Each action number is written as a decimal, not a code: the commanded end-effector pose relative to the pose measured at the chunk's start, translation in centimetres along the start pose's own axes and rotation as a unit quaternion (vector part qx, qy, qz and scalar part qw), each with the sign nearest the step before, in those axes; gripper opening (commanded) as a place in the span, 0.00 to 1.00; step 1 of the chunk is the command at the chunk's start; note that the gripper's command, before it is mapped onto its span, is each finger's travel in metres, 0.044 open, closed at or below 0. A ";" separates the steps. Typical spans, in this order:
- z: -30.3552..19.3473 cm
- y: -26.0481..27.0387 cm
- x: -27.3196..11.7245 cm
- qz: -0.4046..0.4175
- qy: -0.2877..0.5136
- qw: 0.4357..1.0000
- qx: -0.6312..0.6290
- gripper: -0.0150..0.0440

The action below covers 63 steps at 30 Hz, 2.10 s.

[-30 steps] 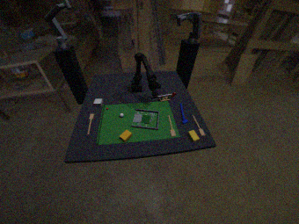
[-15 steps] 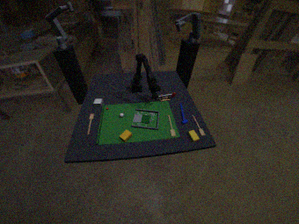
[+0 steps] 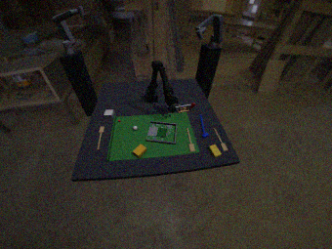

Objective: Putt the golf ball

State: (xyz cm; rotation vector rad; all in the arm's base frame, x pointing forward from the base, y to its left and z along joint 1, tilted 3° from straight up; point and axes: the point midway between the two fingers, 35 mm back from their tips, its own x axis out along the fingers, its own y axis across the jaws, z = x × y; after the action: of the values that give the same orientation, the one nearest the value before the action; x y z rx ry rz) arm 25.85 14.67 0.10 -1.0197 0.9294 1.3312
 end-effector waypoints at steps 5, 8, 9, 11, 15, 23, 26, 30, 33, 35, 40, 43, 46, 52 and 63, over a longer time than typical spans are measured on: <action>-0.4 0.3 1.3 0.004 -0.001 1.000 0.000 1.00; -0.3 0.1 1.0 0.001 0.000 1.000 0.000 0.96; -0.3 0.1 1.0 0.001 0.000 1.000 0.000 0.91; -0.3 0.1 1.0 0.001 0.000 1.000 0.000 0.82; -0.3 0.1 1.0 0.001 0.000 1.000 0.000 0.64; -0.3 0.1 1.0 0.001 0.000 1.000 0.000 0.35; -0.3 0.1 1.0 0.001 0.000 1.000 0.000 0.32; -0.3 0.1 0.9 0.001 0.000 1.000 0.000 0.25; 0.1 -0.1 0.0 0.001 0.000 1.000 0.000 0.25; 0.4 -0.3 -1.2 0.001 0.000 1.000 0.000 0.25; 1.5 -0.4 -5.0 0.001 0.001 1.000 0.000 0.25; 2.0 -0.2 -7.4 0.002 0.001 1.000 0.000 0.25; 2.3 0.0 -8.6 0.002 0.001 1.000 0.000 0.25; 0.3 -0.8 -8.3 -0.007 0.012 0.999 0.048 0.25; -5.3 -2.4 -9.9 -0.031 0.035 0.981 0.187 0.25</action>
State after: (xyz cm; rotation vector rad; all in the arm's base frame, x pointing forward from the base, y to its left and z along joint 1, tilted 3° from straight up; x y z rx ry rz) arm 27.62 7.91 7.90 -0.8390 1.1147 1.0779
